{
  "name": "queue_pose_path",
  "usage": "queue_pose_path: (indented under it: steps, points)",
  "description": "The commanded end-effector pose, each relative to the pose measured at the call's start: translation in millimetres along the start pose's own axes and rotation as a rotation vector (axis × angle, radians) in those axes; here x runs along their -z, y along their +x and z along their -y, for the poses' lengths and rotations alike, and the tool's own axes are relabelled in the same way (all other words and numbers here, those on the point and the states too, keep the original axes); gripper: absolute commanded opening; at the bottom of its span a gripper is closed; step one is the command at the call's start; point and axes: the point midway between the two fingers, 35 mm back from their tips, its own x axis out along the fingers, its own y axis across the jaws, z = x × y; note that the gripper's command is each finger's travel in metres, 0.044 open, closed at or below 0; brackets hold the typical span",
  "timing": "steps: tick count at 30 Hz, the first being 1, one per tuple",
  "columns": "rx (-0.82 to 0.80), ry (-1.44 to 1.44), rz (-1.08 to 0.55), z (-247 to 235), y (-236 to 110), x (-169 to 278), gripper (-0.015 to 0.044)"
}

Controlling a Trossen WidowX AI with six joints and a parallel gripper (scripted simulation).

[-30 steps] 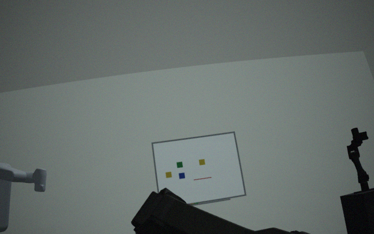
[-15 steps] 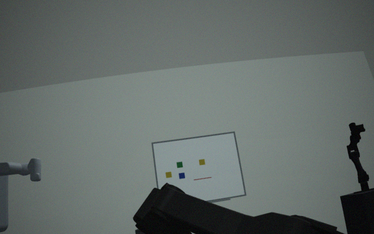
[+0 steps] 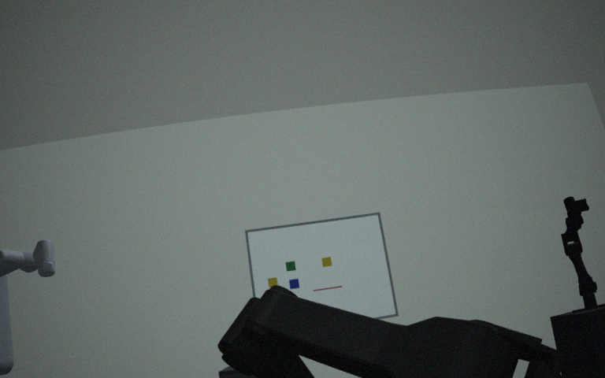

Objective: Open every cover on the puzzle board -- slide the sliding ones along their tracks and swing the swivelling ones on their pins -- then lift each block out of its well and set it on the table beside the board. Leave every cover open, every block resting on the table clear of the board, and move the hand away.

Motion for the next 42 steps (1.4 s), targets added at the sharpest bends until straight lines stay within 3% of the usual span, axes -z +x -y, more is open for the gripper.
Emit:
queue_pose_path:
  steps: [1,8,34,36,42]
  points:
    - [-0.005,0.008,0.001,1,-7,-1,0.0]
    - [-0.001,0.024,0.0,3,-9,11,0.0]
    - [-0.003,0.277,-0.007,27,-22,146,0.0]
    - [-0.003,0.211,-0.006,27,-22,147,0.0]
    - [-0.005,-0.376,-0.006,28,-21,162,0.0]
